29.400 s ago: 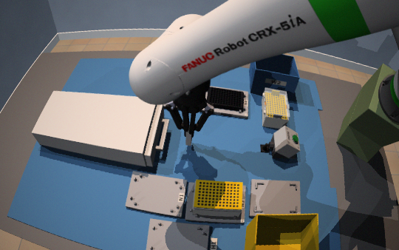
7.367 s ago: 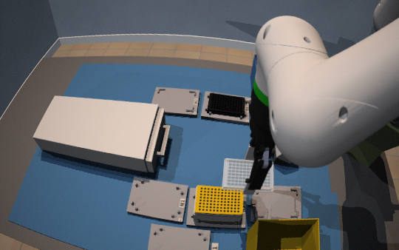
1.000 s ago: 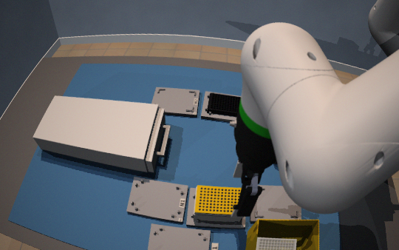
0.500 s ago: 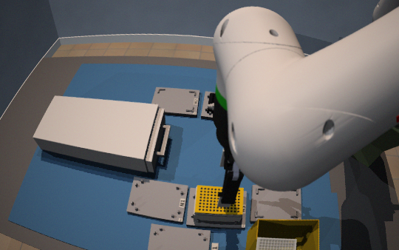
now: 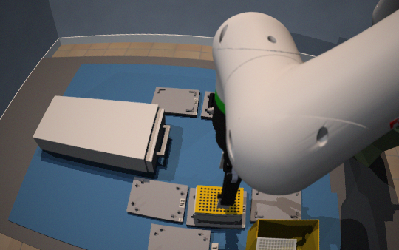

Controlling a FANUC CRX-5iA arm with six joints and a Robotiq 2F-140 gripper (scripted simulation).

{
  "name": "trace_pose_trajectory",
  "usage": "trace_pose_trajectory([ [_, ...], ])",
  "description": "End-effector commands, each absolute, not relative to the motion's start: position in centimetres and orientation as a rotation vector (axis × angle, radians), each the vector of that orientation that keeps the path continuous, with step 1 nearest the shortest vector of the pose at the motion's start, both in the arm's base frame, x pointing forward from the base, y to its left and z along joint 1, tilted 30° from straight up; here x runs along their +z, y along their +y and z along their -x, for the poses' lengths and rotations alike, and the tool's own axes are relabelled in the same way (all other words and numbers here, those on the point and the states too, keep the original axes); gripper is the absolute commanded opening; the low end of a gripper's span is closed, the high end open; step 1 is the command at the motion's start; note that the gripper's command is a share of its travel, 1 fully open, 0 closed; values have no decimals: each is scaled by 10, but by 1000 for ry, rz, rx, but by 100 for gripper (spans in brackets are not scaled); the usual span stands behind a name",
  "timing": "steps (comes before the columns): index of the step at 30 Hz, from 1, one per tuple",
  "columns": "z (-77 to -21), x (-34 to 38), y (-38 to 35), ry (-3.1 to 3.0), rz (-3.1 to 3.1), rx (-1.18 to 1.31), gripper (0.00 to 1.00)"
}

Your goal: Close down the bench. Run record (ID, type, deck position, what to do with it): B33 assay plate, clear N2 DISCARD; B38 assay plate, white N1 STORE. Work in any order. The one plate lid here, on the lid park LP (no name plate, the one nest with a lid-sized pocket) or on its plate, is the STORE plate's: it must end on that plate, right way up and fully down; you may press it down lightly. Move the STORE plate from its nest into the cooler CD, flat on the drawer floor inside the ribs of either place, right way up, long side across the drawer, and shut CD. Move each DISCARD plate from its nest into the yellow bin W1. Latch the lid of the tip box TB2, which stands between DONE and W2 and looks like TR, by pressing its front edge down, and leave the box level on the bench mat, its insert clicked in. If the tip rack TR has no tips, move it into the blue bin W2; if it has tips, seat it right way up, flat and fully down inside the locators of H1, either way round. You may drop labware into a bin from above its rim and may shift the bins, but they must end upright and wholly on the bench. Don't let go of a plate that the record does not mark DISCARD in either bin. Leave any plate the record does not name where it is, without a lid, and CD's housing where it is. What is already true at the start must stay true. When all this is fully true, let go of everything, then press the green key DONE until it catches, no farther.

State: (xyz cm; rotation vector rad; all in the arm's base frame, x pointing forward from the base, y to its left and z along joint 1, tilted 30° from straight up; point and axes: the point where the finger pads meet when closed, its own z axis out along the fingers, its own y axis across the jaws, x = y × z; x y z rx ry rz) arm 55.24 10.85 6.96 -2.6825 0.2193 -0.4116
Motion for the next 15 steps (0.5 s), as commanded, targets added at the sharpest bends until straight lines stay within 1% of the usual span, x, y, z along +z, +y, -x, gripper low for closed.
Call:
trace_pose_trajectory([
  [1, -554, 66, 110, 219, 2682, -412, 66],
  [15, -559, 52, 116, 219, 2682, -412, 66],
])
